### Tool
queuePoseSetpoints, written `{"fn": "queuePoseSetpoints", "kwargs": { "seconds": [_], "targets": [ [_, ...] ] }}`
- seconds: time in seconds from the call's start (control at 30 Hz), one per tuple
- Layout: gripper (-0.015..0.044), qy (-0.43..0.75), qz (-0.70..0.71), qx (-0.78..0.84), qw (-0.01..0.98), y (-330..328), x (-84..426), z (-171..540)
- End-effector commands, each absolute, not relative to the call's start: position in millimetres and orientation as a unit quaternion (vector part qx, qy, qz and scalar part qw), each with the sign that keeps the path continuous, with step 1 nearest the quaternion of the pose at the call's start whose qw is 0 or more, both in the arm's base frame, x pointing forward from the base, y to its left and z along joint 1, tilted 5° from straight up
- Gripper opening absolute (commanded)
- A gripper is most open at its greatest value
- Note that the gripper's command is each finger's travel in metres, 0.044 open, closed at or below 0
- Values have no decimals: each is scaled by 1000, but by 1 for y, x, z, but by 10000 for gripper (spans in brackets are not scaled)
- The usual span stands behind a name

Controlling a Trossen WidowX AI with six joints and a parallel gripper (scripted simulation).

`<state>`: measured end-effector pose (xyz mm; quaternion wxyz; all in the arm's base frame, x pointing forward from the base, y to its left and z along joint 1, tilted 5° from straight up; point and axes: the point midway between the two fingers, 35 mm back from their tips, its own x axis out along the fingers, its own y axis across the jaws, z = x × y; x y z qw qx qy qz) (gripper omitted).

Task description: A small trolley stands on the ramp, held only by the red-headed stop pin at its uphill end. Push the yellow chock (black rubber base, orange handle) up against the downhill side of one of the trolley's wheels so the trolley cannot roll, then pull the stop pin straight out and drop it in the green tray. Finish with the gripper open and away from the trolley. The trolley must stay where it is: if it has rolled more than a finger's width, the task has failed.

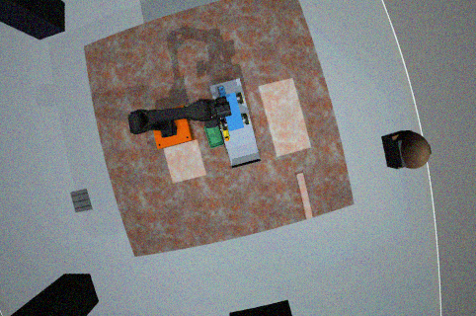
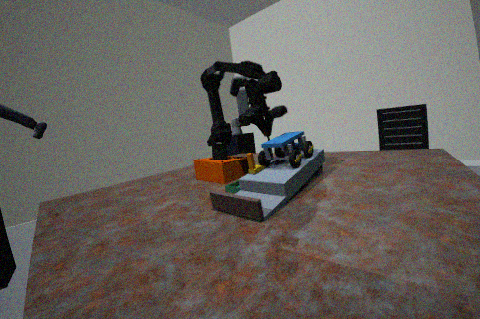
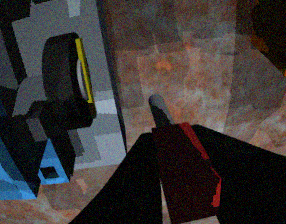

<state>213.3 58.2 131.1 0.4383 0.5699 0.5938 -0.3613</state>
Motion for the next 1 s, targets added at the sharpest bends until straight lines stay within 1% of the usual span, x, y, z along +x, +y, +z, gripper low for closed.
{"fn": "queuePoseSetpoints", "kwargs": {
  "seconds": [0.0, 0.97],
  "targets": [
    [0, 596, -362, 569, 436, 48, 214, 128],
    [0, 595, -364, 567, 438, -60, 223, 99]
  ]
}}
